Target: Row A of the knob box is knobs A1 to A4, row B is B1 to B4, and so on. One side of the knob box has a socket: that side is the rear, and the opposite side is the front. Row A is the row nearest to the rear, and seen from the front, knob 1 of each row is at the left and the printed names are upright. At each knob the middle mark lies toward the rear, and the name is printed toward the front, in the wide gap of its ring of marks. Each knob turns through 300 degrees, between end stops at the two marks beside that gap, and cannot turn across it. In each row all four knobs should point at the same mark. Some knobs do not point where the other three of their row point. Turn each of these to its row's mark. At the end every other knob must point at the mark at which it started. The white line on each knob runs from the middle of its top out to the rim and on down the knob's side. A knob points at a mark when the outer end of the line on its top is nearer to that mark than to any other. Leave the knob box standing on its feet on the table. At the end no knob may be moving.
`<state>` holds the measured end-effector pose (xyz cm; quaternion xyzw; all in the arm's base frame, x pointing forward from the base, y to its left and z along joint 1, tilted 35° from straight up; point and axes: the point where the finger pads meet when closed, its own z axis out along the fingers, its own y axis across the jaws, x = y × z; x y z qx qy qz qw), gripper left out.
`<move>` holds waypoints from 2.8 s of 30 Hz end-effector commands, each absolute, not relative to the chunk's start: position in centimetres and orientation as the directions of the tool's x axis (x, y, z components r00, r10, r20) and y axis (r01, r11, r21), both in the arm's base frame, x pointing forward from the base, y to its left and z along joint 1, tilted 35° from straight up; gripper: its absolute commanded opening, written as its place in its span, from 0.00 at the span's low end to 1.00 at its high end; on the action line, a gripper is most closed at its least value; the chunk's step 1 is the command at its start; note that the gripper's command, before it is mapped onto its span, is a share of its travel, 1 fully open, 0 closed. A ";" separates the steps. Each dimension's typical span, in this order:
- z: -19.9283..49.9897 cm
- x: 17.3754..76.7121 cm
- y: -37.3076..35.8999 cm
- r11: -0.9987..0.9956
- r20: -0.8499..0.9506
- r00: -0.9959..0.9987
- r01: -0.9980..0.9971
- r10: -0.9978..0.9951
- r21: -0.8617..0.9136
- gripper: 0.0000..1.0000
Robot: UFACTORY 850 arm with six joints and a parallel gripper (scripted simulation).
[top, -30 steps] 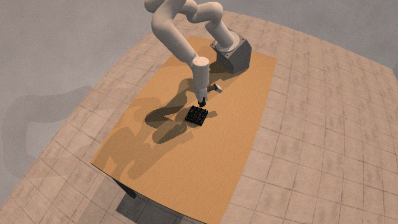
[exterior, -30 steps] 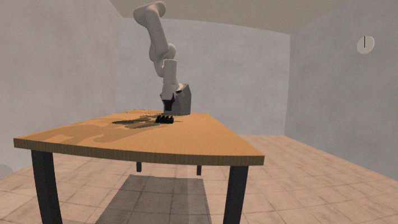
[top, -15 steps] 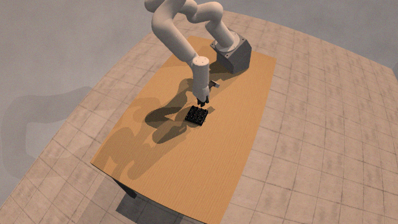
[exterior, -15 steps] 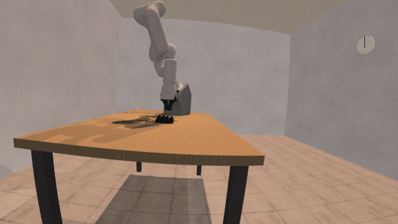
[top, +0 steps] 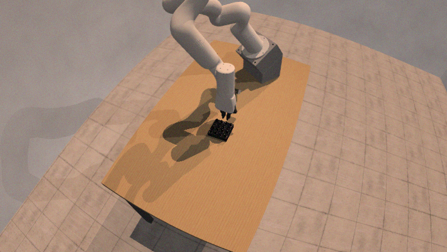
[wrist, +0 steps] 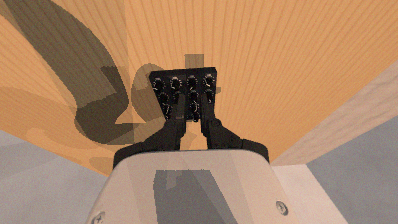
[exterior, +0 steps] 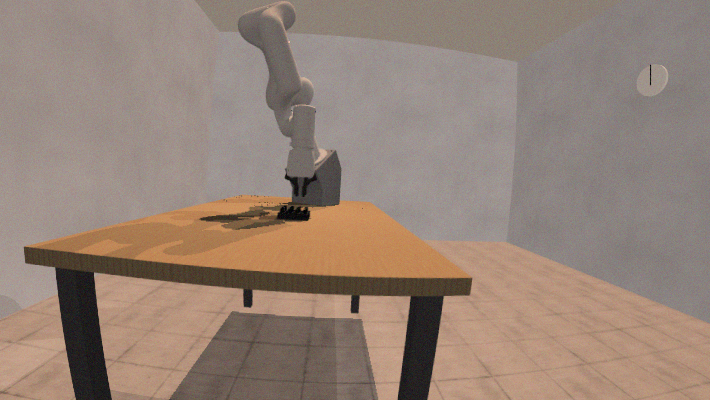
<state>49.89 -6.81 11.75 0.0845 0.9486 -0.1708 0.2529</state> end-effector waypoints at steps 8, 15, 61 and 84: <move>11.9 49.8 -6.7 0.900 -0.376 -0.900 -0.038 -0.220 -0.435 0.19; 12.0 49.8 -6.7 0.844 -0.290 -0.878 -0.203 -0.382 -0.496 0.19; 12.5 49.4 -6.4 0.106 0.277 -0.276 -0.857 -0.920 -0.504 0.19; 12.5 49.4 -6.4 0.102 0.279 -0.273 -0.858 -0.921 -0.503 0.19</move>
